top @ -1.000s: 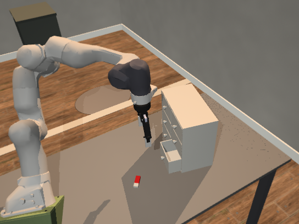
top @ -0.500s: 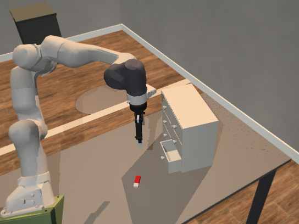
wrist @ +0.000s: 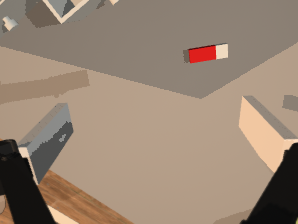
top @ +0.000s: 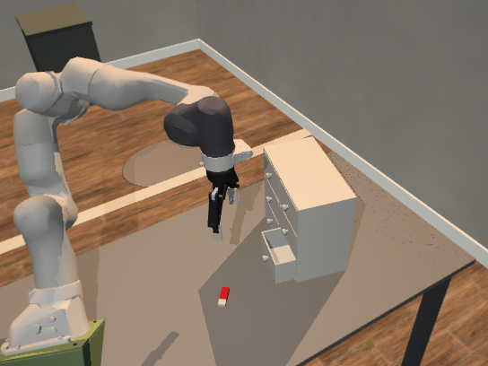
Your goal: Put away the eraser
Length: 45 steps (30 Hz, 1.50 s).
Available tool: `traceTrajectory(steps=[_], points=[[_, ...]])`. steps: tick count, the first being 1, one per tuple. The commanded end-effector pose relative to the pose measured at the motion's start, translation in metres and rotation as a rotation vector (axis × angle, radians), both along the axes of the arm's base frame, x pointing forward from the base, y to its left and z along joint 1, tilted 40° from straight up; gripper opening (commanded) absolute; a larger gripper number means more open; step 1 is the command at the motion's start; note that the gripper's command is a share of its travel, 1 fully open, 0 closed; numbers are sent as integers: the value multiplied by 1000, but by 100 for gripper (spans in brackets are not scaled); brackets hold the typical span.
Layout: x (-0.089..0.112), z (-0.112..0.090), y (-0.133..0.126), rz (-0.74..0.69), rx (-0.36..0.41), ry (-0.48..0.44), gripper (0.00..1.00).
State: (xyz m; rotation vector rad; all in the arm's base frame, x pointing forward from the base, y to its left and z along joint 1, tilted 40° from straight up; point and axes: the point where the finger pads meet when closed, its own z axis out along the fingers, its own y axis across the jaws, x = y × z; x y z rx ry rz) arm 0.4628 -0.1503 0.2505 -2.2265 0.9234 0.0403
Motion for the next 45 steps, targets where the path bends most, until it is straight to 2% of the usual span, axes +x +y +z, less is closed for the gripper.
traceTrajectory(steps=[1, 6, 7, 12, 13, 19, 20, 26, 27, 34, 35, 40, 41, 45], points=[[-9, 1, 1, -176, 50, 155, 100], [-9, 1, 1, -176, 50, 155, 100], [-15, 1, 2, -269, 80, 233, 100], [-15, 1, 2, -269, 80, 233, 100], [-22, 2, 3, -366, 111, 314, 100], [-22, 2, 3, -366, 111, 314, 100], [-29, 2, 5, -467, 143, 399, 100], [-29, 2, 5, -467, 143, 399, 100], [-36, 2, 6, -570, 175, 486, 100], [-36, 2, 6, -570, 175, 486, 100], [-43, 3, 8, -674, 207, 574, 100], [-43, 3, 8, -674, 207, 574, 100], [-51, 2, 10, -775, 238, 659, 100], [-51, 2, 10, -780, 240, 664, 100]])
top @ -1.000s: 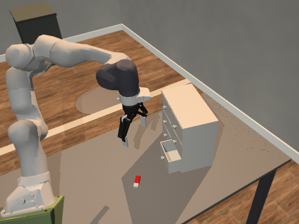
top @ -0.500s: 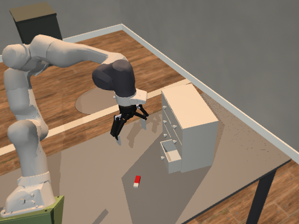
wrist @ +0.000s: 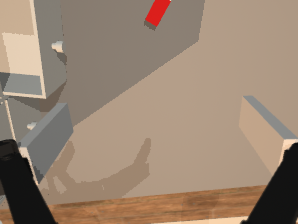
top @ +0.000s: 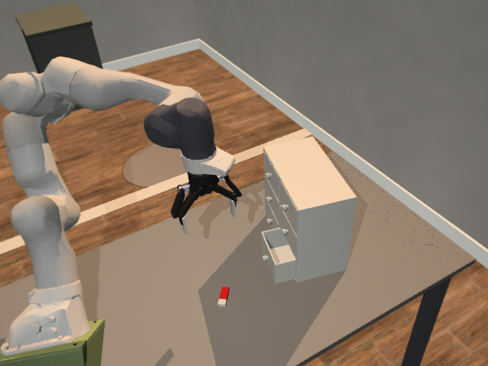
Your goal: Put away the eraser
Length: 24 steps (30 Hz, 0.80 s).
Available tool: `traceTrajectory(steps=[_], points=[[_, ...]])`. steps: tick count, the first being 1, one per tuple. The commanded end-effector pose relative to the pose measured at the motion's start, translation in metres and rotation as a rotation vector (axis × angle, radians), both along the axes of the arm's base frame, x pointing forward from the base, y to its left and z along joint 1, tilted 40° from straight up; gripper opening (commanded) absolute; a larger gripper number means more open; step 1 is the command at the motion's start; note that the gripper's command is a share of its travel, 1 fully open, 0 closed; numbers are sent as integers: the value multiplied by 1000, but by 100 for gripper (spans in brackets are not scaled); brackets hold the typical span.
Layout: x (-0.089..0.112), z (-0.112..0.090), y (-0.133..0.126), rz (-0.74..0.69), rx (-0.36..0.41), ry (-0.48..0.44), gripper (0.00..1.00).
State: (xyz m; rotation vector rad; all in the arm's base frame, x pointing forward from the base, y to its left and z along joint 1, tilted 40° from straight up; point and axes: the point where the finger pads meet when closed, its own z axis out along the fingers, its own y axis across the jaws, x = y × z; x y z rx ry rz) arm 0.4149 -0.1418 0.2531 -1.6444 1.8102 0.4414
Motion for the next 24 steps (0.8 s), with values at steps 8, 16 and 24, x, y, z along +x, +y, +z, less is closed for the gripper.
traceTrajectory(steps=[8, 16, 24], points=[[-10, 0, 3, -228, 62, 208, 100], [-17, -1, 5, -332, 93, 297, 100], [-31, -2, 9, -533, 153, 470, 100]])
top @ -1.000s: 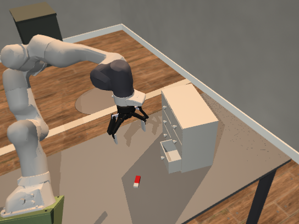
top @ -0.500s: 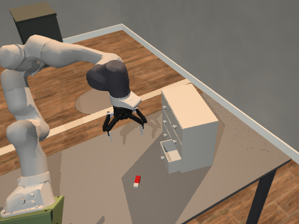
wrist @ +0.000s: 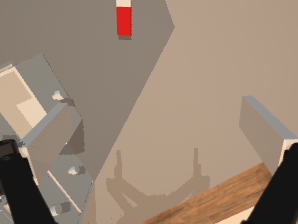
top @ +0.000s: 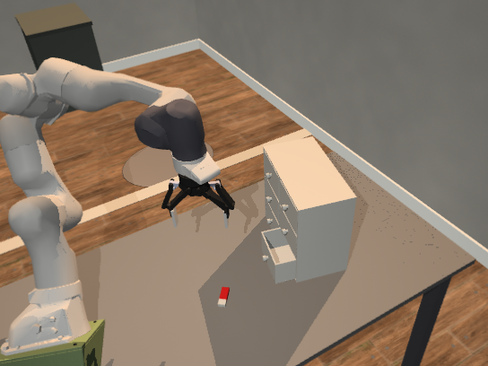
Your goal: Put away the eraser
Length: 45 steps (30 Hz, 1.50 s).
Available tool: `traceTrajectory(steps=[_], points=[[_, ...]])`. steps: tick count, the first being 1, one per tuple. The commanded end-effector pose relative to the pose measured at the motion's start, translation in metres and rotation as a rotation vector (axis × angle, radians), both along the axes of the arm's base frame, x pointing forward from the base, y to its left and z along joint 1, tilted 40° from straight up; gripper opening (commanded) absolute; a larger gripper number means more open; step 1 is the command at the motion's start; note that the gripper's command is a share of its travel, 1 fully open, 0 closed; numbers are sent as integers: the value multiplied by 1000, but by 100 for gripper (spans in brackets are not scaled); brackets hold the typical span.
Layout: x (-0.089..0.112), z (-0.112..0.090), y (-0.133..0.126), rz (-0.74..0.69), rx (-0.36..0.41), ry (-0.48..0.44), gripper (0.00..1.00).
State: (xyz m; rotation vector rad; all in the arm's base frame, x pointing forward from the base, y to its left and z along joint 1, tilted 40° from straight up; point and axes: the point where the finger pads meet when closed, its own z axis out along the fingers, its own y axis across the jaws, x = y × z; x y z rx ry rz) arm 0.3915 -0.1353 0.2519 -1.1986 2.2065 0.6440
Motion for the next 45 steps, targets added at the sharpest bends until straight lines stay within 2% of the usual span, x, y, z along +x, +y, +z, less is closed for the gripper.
traceTrajectory(steps=[1, 5, 6, 11, 12, 17, 18, 23, 24, 28, 29, 33, 34, 37, 38, 41, 42, 44, 45], points=[[-8, -1, 2, -179, 46, 164, 100], [-8, -1, 2, -179, 46, 164, 100], [-14, -2, 4, -274, 74, 246, 100], [-14, -2, 4, -274, 74, 246, 100], [-20, -2, 6, -365, 100, 324, 100], [-20, -2, 6, -365, 100, 324, 100], [-26, -3, 8, -451, 124, 397, 100], [-26, -3, 8, -451, 124, 397, 100], [-31, -4, 9, -530, 146, 464, 100], [-31, -4, 9, -530, 146, 464, 100], [-36, -6, 11, -603, 166, 526, 100], [-36, -6, 11, -603, 166, 526, 100], [-41, -6, 12, -668, 184, 581, 100], [-41, -6, 12, -668, 184, 581, 100], [-44, -7, 13, -726, 199, 629, 100], [-44, -7, 13, -726, 199, 629, 100], [-48, -8, 14, -775, 213, 670, 100], [-48, -8, 14, -775, 213, 670, 100], [-50, -9, 15, -816, 223, 705, 100]])
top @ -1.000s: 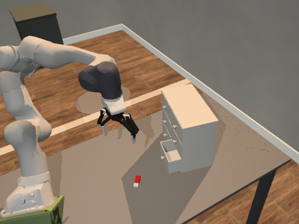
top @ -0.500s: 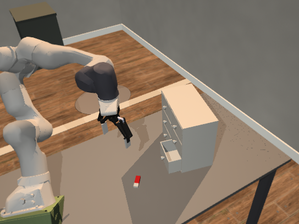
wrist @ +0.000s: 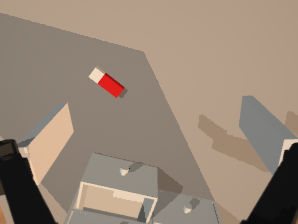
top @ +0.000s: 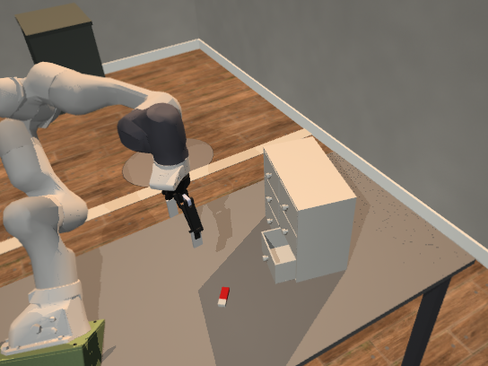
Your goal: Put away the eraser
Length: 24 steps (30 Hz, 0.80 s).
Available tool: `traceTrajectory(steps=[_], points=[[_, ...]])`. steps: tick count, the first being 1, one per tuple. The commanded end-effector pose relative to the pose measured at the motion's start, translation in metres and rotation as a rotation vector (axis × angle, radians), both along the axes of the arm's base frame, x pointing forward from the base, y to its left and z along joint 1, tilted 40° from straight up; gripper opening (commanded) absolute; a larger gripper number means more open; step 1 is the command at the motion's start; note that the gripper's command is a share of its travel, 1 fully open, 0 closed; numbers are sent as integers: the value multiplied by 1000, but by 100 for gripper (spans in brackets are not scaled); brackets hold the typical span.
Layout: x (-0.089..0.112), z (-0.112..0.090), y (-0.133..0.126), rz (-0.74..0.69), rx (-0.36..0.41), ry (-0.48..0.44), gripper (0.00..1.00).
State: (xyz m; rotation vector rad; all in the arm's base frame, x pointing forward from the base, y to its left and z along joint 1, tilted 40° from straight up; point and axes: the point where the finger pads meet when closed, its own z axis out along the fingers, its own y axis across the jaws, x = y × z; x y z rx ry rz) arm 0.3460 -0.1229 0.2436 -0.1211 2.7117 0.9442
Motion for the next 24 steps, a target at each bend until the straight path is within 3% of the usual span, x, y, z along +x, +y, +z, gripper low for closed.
traceTrajectory(steps=[1, 10, 24], points=[[-5, -1, 2, -140, 37, 128, 100], [-11, -3, 4, -235, 61, 208, 100], [-2, -8, 7, -278, 62, 154, 100]])
